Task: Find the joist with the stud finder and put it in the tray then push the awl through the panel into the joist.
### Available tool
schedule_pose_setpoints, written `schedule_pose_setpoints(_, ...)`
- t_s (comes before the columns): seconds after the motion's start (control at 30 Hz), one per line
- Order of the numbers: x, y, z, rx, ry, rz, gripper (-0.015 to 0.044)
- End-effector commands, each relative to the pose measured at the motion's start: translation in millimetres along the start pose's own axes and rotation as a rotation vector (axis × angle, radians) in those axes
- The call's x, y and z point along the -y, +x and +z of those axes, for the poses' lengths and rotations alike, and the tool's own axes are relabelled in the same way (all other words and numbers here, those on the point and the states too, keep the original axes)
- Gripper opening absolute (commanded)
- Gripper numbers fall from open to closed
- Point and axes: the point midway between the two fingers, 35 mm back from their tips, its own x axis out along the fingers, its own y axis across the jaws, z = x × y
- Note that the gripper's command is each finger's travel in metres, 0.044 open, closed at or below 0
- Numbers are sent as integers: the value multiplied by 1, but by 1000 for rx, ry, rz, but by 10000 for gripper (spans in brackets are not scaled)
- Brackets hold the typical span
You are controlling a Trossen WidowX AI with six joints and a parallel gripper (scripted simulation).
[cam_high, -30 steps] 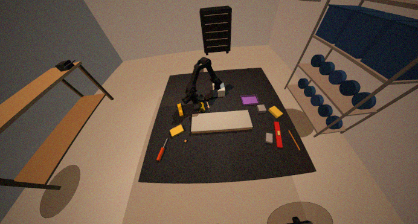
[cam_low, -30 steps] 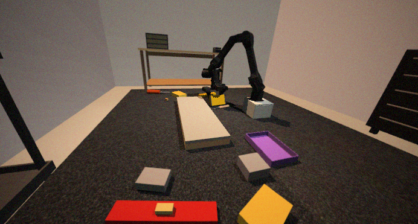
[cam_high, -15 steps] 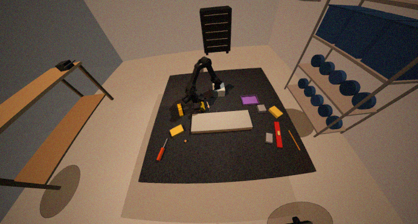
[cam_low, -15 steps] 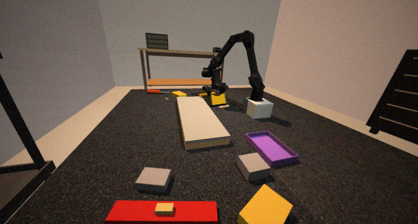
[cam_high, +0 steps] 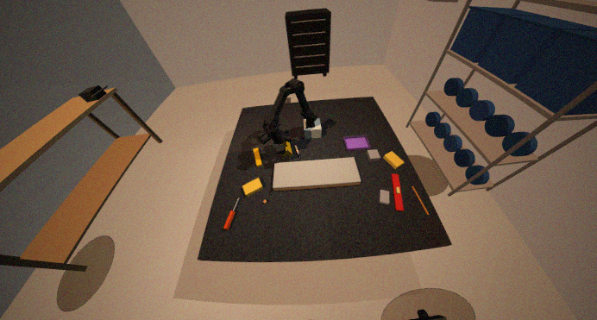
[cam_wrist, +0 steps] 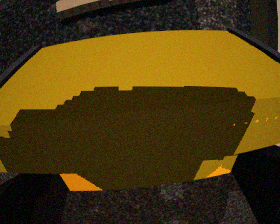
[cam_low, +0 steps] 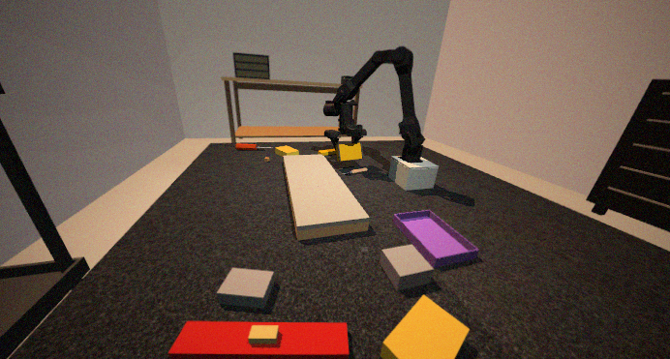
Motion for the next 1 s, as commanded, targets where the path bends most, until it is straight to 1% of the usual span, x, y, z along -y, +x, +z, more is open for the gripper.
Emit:
schedule_pose_setpoints(0.0, 1, -11, 0, -6, -6, -6, 0)
schedule_pose_setpoints(0.17, 1, -19, 1, -6, -6, -6, 0)
schedule_pose_setpoints(0.97, 0, -14, 5, -114, -3, -1, 0)
